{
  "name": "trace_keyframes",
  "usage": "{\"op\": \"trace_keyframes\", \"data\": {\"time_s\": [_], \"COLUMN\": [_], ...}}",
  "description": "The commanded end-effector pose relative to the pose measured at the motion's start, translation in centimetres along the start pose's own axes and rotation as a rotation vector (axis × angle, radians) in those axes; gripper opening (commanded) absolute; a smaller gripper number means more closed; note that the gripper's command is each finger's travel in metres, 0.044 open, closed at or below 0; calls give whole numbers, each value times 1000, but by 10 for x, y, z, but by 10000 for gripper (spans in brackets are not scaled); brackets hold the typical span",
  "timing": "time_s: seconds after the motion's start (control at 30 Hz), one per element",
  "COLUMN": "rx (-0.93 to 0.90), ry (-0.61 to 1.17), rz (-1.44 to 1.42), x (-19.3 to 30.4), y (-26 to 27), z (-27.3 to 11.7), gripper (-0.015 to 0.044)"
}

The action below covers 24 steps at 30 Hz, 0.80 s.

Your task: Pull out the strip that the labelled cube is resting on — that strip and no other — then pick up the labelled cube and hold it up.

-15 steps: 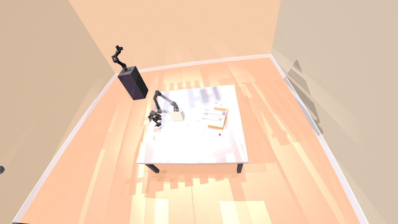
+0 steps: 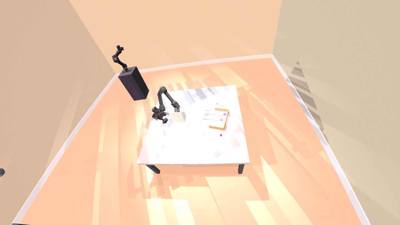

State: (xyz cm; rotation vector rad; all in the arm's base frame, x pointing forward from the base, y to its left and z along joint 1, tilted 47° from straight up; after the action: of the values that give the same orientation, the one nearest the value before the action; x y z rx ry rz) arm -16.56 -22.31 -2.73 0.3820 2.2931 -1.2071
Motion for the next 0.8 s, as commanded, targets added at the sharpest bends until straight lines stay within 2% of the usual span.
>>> {"op": "trace_keyframes", "data": {"time_s": [0.0,0.2,0.37,0.57,0.77], "rx": [-117,-308,-499,-748,-1017], "ry": [-113,-248,-332,-378,-362], "rz": [96,222,334,450,544], "x": [-51,-129,-196,-269,-330], "y": [-4,4,25,59,101], "z": [31,63,74,68,41], "gripper": [400,400,400,400,400]}}
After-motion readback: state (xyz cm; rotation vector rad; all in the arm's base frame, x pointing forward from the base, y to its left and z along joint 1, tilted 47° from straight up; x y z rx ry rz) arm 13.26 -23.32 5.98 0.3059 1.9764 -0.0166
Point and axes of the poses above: the point midway between the two fingers, 35 mm back from their tips, its own z axis out along the fingers, its own y axis across the jaws, x = y × z, the point moved 10 cm from there along -z, back along the fingers, and after that the axes turned 15 degrees about -z, right-handed, at the moved point
